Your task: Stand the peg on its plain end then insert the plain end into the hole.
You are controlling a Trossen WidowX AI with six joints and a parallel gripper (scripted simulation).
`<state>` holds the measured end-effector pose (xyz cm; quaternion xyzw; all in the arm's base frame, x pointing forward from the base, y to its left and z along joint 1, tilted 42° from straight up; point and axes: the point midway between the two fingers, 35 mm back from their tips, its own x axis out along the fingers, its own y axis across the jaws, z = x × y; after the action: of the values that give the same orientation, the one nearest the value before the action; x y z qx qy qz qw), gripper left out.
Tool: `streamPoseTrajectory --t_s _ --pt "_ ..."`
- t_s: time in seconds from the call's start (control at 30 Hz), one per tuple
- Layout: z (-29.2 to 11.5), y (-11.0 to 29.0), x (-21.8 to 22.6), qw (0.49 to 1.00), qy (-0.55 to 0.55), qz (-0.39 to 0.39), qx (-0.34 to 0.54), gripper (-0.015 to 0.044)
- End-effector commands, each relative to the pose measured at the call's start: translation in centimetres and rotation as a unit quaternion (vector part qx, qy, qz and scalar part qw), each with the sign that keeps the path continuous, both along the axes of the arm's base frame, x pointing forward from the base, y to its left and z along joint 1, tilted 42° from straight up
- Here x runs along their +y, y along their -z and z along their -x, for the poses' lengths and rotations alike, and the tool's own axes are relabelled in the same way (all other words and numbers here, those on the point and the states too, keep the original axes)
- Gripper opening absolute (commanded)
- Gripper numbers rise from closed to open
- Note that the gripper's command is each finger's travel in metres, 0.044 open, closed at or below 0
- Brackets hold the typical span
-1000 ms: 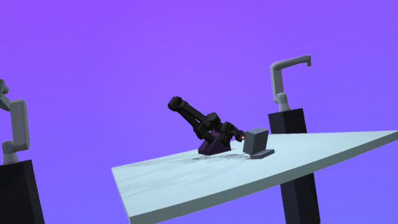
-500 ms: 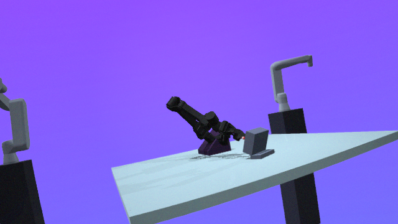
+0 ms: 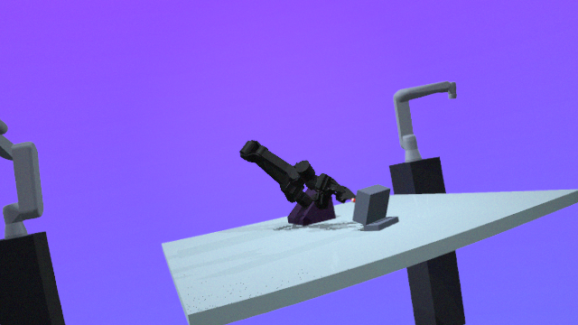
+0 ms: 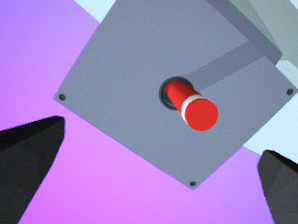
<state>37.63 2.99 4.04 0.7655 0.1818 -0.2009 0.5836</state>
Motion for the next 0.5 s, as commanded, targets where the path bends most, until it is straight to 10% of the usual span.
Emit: streamPoseTrajectory --t_s 0.0,0.47 --pt "0.37 -0.25 -0.07 1.0 0.002 0.0 0.0 0.044" --pt "1.28 -0.98 -0.08 1.0 0.002 0.0 0.001 0.044"
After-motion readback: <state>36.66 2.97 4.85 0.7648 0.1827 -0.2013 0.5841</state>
